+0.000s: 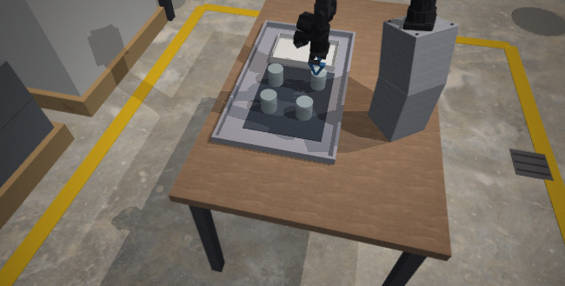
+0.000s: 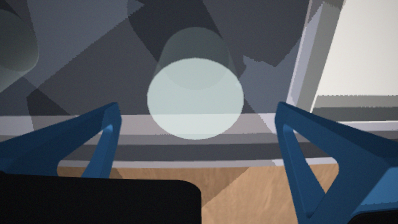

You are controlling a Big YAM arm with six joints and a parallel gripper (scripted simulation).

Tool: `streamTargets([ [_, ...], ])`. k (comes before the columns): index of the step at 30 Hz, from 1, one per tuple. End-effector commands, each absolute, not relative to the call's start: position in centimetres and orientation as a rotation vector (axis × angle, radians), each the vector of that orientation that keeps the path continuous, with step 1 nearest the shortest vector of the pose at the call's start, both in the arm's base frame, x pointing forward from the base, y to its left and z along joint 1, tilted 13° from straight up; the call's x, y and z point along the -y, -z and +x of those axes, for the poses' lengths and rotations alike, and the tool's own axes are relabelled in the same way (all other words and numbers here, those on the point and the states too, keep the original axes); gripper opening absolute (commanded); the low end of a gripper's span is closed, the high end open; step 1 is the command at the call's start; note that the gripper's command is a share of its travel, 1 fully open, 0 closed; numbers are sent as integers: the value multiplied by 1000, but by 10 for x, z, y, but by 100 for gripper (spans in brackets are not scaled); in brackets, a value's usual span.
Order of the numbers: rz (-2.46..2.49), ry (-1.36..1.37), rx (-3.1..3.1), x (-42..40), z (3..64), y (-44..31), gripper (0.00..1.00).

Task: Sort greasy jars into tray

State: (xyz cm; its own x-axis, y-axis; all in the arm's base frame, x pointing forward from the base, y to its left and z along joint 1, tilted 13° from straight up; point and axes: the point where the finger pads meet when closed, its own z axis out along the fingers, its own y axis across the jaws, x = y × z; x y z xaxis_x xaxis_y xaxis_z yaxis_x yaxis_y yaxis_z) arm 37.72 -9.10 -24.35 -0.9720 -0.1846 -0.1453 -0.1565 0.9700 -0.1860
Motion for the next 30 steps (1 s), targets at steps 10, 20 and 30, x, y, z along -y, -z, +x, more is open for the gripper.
streamTargets([
  [10,-270,253,-2966,93,363,256,100],
  [20,-270,253,-2966,92,360,257,100],
  [30,-270,253,-2966,94,361,265,100],
])
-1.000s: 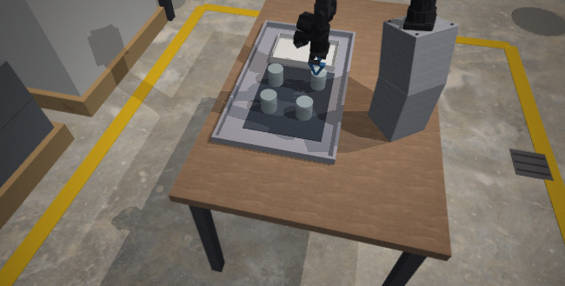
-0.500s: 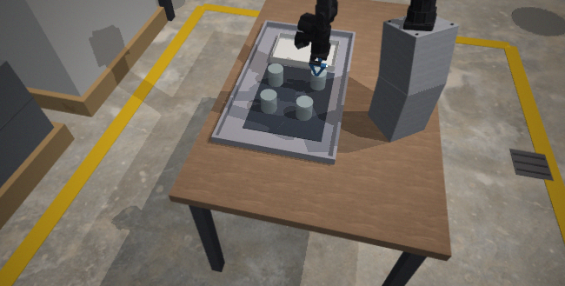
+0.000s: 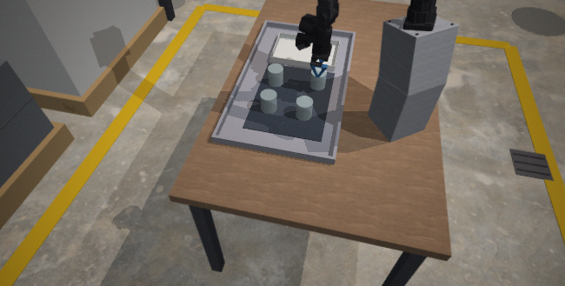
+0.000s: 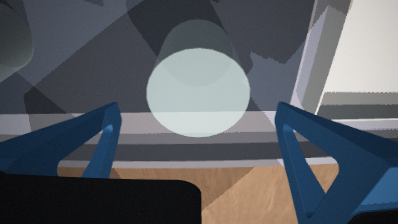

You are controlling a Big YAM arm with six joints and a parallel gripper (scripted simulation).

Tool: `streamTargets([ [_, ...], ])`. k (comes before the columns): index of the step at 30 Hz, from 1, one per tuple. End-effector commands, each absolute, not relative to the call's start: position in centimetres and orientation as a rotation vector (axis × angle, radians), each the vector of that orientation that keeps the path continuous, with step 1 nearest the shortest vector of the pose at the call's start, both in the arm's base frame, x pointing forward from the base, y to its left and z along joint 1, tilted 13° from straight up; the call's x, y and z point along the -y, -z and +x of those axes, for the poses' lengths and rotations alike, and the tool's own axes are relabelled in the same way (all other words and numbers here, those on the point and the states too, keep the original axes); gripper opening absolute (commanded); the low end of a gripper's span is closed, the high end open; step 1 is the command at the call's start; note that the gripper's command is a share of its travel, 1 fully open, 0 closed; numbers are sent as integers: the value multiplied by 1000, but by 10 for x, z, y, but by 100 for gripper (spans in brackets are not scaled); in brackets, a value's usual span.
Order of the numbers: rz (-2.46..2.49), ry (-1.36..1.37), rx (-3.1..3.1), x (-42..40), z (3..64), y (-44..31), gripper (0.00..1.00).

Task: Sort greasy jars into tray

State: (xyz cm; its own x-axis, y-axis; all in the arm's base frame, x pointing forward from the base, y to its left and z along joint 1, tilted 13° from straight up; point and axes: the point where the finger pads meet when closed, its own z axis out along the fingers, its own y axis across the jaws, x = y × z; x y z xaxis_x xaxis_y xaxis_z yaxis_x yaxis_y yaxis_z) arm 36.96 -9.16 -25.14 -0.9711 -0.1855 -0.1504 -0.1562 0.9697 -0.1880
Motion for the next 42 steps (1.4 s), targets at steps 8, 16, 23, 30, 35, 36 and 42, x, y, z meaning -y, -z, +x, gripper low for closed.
streamTargets([
  [8,-270,253,-2966,95,363,276,100],
  [16,-270,253,-2966,98,366,292,100],
  [23,-270,253,-2966,100,368,306,100],
  [30,-270,253,-2966,101,373,304,100],
  [35,-270,253,-2966,101,373,304,100],
  [36,-270,253,-2966,101,373,304,100],
  [42,-270,253,-2966,101,373,304,73],
])
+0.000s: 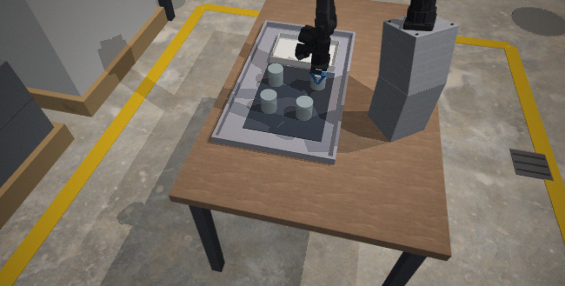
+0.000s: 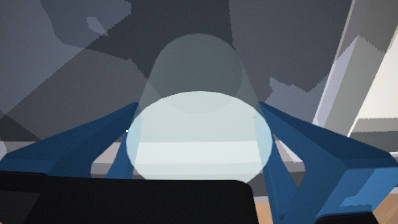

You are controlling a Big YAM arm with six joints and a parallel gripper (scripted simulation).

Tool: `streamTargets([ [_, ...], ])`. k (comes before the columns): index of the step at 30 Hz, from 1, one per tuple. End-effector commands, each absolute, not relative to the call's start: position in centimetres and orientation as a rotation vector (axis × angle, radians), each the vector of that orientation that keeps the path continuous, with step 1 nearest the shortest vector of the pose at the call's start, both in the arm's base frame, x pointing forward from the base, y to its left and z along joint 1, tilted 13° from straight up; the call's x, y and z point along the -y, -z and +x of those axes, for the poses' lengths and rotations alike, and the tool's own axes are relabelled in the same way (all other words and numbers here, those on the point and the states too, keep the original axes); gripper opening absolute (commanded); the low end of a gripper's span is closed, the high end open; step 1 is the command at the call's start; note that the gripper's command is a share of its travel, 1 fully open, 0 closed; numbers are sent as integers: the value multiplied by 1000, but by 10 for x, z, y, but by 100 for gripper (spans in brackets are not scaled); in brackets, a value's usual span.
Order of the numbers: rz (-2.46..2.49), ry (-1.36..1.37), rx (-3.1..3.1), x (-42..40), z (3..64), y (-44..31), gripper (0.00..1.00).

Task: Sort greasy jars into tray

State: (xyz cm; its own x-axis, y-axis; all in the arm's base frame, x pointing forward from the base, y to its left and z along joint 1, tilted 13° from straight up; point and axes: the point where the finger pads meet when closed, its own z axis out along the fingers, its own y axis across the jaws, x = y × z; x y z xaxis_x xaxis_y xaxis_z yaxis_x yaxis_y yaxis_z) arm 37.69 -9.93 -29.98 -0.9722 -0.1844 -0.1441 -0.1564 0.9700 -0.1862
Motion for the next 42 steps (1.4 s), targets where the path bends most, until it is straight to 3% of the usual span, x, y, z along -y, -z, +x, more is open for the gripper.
streamTargets([
  [1,-270,253,-2966,101,373,304,73],
  [9,-270,253,-2966,101,373,304,73],
  [10,-270,253,-2966,101,373,304,0],
  [42,-270,253,-2966,94,365,261,0],
])
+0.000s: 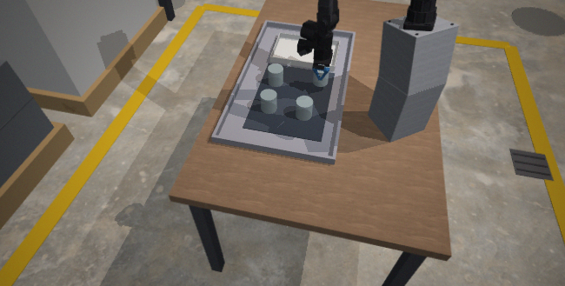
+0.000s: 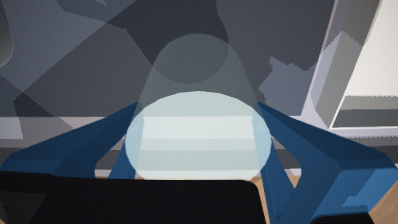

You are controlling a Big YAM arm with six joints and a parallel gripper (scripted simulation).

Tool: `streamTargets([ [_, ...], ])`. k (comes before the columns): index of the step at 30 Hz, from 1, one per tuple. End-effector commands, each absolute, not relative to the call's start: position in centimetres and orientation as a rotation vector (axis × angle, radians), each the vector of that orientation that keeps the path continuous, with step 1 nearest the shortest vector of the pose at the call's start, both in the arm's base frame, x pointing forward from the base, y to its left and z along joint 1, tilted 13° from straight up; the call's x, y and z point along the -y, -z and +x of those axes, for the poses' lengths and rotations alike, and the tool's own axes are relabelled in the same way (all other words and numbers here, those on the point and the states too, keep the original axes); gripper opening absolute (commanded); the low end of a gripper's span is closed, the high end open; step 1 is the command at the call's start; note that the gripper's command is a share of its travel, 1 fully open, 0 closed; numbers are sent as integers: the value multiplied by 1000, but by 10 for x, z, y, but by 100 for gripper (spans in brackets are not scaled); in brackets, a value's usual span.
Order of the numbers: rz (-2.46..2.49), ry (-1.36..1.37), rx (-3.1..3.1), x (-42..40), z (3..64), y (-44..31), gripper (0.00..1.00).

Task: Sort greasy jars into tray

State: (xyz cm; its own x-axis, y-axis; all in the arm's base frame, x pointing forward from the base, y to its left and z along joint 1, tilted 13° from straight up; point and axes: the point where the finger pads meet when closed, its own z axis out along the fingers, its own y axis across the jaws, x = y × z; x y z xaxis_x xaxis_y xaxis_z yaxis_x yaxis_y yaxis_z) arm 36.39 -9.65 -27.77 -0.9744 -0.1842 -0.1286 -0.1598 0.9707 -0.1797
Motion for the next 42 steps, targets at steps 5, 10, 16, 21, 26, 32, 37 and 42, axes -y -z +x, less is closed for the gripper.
streamTargets([
  [5,-270,253,-2966,92,363,248,0],
  [10,-270,253,-2966,91,362,241,0],
  [16,-270,253,-2966,88,359,225,0],
  [21,-270,253,-2966,86,357,212,0],
  [26,-270,253,-2966,85,356,205,0],
  [32,-270,253,-2966,83,353,189,0],
  [37,-270,253,-2966,81,351,177,0],
  [42,-270,253,-2966,80,350,174,0],
])
